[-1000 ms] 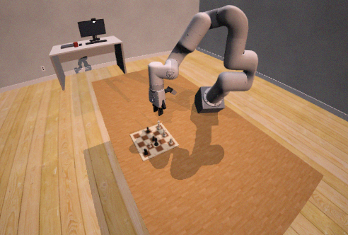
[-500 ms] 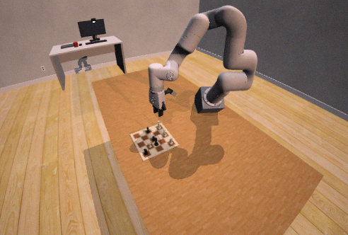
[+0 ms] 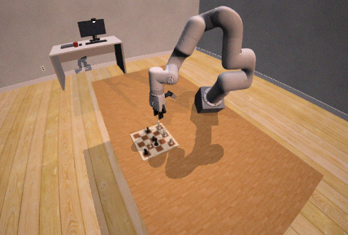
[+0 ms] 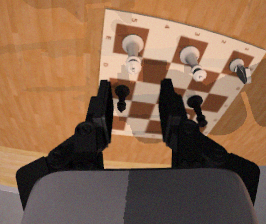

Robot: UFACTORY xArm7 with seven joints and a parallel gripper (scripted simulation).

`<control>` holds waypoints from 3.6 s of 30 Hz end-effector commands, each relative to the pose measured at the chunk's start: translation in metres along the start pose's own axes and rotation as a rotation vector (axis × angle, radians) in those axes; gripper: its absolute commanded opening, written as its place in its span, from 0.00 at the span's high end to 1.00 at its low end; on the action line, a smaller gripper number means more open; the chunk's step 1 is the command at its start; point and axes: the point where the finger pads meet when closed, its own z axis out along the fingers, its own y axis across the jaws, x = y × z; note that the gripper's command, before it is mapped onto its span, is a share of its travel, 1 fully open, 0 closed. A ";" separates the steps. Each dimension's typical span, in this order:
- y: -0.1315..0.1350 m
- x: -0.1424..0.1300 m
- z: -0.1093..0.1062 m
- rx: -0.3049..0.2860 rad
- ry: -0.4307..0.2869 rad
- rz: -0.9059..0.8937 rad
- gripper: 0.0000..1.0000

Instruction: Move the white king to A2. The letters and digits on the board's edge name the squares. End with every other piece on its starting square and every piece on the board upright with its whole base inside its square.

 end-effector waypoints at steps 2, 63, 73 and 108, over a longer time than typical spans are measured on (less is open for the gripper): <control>-0.002 -0.001 0.010 0.002 -0.002 0.000 0.58; -0.002 -0.001 0.023 0.002 -0.002 0.000 0.58; -0.003 -0.002 0.023 0.002 -0.002 0.000 0.58; -0.003 -0.002 0.023 0.002 -0.002 0.000 0.58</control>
